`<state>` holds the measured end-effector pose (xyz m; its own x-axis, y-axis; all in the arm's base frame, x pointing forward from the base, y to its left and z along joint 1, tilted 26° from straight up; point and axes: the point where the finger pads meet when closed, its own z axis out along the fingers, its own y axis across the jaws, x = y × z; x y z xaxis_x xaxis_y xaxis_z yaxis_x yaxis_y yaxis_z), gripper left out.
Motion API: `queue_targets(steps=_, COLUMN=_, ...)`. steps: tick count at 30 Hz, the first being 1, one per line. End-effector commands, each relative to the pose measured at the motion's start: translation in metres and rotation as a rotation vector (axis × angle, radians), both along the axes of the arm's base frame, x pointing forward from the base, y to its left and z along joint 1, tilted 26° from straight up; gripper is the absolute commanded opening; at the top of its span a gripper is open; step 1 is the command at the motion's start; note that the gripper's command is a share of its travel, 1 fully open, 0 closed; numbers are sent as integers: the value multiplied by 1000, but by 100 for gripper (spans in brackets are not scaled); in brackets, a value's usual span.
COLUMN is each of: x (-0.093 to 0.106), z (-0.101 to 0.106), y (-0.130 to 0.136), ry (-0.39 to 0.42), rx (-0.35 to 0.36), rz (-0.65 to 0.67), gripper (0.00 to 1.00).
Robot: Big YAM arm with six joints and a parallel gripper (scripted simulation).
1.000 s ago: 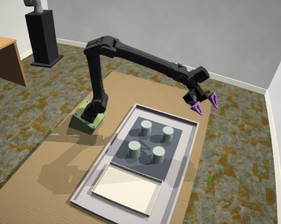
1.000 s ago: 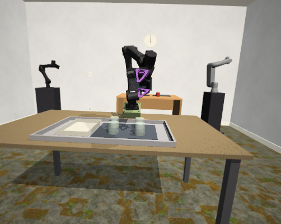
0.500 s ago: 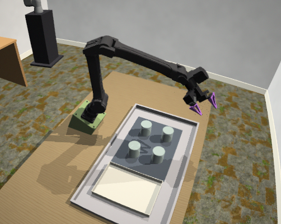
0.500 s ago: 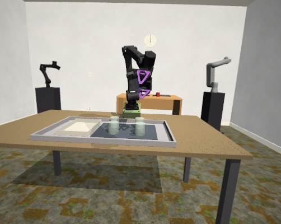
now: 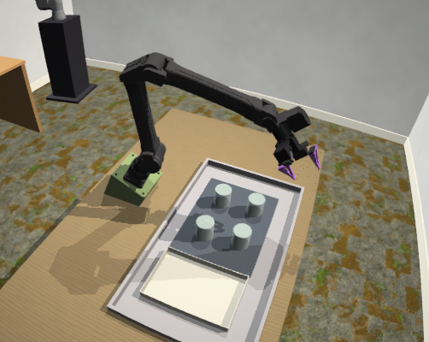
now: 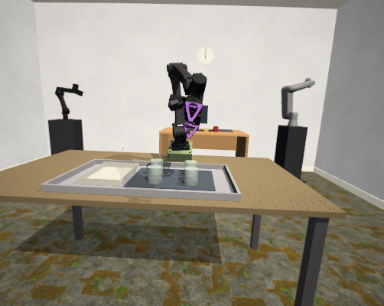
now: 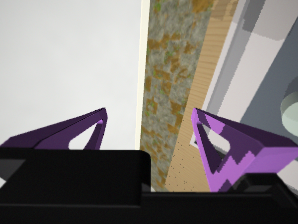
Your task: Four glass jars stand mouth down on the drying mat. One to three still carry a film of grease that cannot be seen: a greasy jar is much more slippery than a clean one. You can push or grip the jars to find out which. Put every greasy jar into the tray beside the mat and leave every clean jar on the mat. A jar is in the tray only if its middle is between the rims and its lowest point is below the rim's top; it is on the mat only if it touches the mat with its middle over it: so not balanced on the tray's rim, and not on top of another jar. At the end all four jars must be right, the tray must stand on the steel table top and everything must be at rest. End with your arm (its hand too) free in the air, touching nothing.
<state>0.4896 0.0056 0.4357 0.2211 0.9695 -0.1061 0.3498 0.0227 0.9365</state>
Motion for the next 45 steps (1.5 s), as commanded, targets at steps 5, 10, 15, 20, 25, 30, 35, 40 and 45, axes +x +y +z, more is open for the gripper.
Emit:
queue_targets(steps=5, x=-18, z=-6, y=-5, ry=65, rx=-86, rz=99, gripper=100)
queue_targets(steps=10, x=-31, z=-24, y=-6, ry=142, rx=-140, rz=186, gripper=100)
queue_targets(steps=15, x=-31, z=-24, y=-6, ry=142, rx=-140, rz=186, gripper=100)
queue_targets(steps=20, x=-44, z=-41, y=-8, ry=218, rx=-200, rz=275, gripper=100)
queue_targets(steps=25, x=-44, z=-41, y=-8, ry=218, rx=-200, rz=275, gripper=100)
queue_targets(steps=30, x=-56, z=-57, y=-11, ry=293, rx=-256, rz=358, gripper=100)
queue_targets(steps=35, x=-56, z=-57, y=-11, ry=293, rx=-256, rz=358, gripper=100)
queue_targets(steps=40, x=-70, z=-71, y=-13, ry=368, rx=-319, rz=444, gripper=100)
queue_targets(steps=45, x=-70, z=-71, y=-13, ry=368, rx=-319, rz=444, gripper=100)
